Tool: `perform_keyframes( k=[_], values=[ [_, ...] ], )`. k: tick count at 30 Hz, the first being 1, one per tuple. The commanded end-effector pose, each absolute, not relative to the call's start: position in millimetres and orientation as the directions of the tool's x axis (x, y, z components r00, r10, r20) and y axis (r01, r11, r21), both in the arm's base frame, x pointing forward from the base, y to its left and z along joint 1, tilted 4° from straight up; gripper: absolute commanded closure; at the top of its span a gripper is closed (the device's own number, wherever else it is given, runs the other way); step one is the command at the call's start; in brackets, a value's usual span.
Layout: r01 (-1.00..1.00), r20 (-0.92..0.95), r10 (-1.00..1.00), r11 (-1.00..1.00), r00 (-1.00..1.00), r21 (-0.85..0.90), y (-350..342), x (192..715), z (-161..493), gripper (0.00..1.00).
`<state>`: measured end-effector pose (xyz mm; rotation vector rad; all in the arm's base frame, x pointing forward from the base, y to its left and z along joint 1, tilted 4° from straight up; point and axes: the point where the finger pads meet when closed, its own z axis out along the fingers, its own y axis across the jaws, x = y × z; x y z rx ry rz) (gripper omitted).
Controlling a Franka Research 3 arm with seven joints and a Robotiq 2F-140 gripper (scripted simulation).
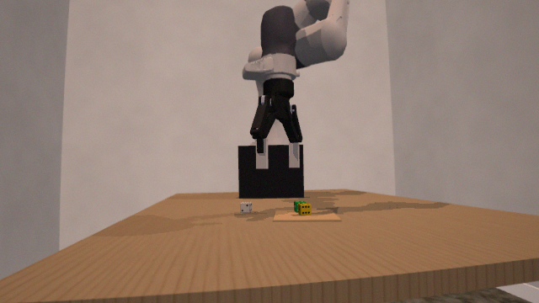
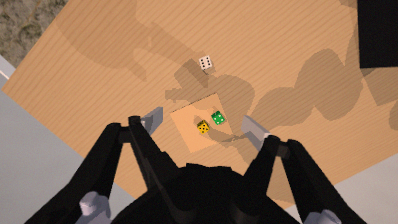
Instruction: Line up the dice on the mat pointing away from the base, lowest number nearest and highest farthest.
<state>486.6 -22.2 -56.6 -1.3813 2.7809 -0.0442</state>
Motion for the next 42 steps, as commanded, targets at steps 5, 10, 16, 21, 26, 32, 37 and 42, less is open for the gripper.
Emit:
perform_keyframes(
  k=[5,10,16,21,26,32,37,42],
  values=[
    [-0.915,-0.02,-0.917,0.4,-0.399,-0.059,-31,483,-57,0.0],
    [-0.943,-0.016,-0.945,0.328,-0.327,-0.06,-35,481,-57,0.0],
    [-0.965,-0.011,-0.967,0.253,-0.253,-0.061,-39,479,-58,0.0],
    [-0.985,-0.005,-0.987,0.163,-0.163,-0.062,-43,476,-59,0.0],
    [-0.994,-0.001,-0.996,0.085,-0.086,-0.062,-47,473,-59,0.0],
    [-0.998,0.005,-1.0,-0.01,0.01,-0.062,-51,470,-59,0.0],
    [-0.994,0.01,-0.996,-0.088,0.087,-0.061,-55,468,-60,0.0],
    [-0.984,0.015,-0.986,-0.168,0.167,-0.06,-59,465,-60,0.0]
  ],
)
